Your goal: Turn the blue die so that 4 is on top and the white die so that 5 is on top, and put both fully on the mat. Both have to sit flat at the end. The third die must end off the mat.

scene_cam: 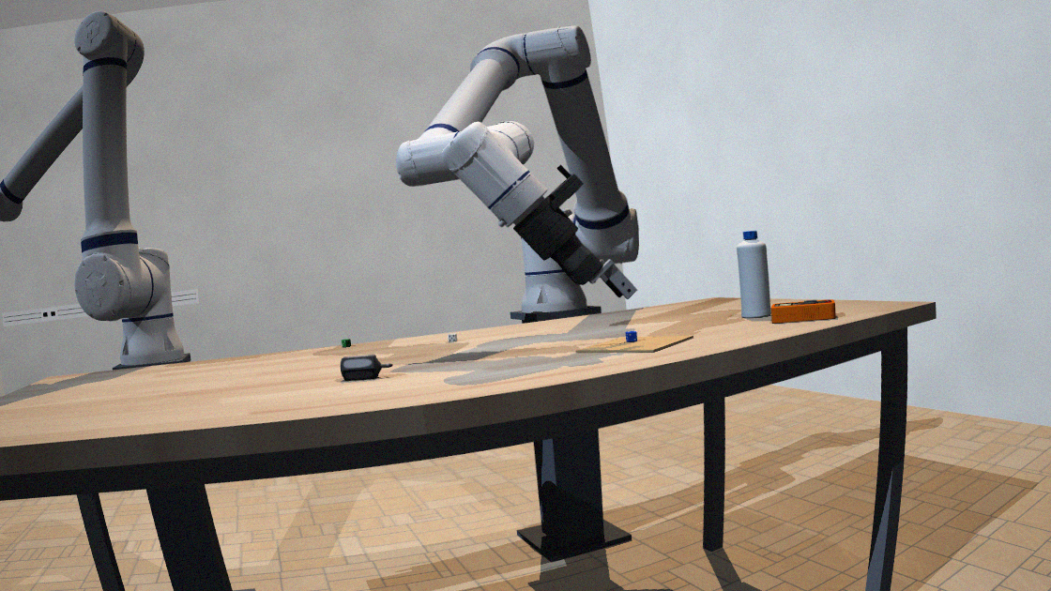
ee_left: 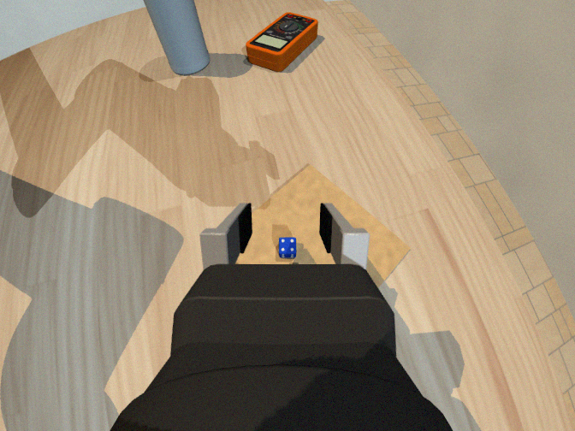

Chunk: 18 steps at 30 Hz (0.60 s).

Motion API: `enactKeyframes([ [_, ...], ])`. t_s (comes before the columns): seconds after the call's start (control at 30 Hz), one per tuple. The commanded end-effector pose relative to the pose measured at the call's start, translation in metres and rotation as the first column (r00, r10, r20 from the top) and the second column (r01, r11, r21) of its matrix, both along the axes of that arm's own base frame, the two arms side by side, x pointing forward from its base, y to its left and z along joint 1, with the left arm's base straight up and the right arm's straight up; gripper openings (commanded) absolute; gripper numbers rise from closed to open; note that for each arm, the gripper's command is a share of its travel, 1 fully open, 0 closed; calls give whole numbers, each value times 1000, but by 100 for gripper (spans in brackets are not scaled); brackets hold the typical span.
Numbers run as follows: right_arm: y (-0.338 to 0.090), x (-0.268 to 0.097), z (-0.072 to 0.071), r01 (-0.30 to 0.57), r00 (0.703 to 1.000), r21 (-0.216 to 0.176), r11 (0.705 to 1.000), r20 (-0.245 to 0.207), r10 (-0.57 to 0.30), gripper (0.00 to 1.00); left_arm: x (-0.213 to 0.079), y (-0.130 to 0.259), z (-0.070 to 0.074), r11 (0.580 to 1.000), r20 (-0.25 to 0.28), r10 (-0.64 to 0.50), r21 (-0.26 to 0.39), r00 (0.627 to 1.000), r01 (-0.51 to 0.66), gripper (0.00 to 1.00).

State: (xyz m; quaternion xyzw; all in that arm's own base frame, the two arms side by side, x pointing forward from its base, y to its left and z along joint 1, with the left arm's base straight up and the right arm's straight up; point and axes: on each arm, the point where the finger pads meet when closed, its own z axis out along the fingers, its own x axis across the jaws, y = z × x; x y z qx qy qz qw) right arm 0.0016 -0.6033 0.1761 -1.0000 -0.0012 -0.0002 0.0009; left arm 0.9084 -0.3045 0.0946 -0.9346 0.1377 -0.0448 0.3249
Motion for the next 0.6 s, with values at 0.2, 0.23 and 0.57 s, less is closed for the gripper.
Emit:
enactKeyframes([
  [0.2,-1,0,1,0,1000,-2,1000,0,0,100,2,1,5,990,-36,-10,-140,999,5,93],
  [0.23,-1,0,1,0,1000,-2,1000,0,0,100,2,2,5,990,-36,-10,-140,999,5,93],
  [0.57,-1,0,1,0,1000,-2,1000,0,0,100,2,4,3,971,-71,-10,-240,997,-8,93],
])
